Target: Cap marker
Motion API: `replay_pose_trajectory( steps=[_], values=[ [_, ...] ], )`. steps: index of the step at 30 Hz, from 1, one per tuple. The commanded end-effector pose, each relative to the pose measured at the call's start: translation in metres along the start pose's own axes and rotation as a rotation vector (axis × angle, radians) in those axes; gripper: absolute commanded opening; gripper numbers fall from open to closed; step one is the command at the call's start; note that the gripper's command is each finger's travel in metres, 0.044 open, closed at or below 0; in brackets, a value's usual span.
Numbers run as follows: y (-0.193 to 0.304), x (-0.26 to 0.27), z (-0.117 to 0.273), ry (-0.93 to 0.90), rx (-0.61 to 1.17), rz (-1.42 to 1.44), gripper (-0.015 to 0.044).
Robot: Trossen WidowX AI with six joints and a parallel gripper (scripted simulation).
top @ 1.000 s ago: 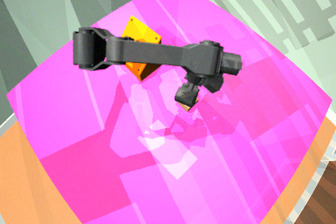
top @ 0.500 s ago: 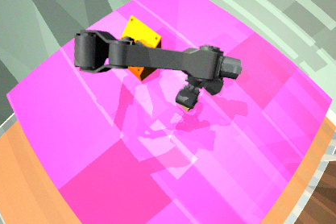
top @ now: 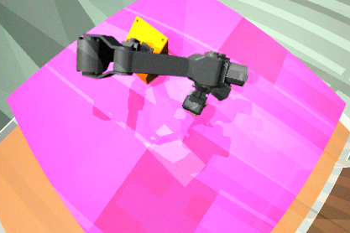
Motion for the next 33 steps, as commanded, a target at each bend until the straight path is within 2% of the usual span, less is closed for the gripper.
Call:
replay_pose_trajectory(
  steps=[1, 33],
  values=[
    [0.001, 0.000, -0.016, 0.011, 0.014, -0.002, 0.0000],
    [-0.008, 0.002, -0.058, 0.014, 0.014, -0.003, 0.0000]
  ],
)
Point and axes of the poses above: the point midway between the two fingers, 35 mm back from their tips, its own z axis back along the fingers, its own x axis across the jaws, y = z × x, the point moved 9 cm from there along z, back along the fingers, and after that the axes turned 7 degrees about -z, right-handed, at the moved point
